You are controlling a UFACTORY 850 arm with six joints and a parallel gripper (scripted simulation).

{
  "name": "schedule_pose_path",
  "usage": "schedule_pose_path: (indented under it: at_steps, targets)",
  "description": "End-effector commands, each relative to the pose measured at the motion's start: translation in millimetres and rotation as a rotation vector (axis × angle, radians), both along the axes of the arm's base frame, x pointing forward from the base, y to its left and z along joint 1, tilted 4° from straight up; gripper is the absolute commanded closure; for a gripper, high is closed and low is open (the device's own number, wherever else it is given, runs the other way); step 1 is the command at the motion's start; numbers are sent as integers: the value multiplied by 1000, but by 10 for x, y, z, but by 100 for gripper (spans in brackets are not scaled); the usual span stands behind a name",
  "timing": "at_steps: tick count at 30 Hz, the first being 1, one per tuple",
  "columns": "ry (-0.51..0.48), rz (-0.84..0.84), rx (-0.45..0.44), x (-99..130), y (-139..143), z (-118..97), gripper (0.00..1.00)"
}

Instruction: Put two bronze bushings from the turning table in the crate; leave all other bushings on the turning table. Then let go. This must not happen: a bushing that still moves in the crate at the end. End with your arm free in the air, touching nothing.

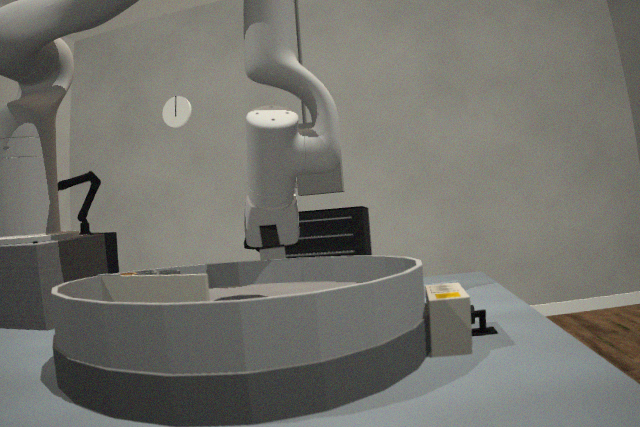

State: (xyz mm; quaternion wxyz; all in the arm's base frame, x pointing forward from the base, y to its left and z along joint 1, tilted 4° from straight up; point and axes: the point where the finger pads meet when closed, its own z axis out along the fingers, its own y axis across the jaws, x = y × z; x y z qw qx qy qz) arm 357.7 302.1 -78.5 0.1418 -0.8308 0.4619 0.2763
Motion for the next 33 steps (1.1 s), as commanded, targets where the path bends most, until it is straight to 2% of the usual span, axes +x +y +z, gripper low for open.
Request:
schedule_pose_path:
  at_steps: [1, 33]
  targets:
    - [-2, 0, 0, 10, 1, -16, 100]
    - [-2, 0, 0, 12, -1, -47, 100]
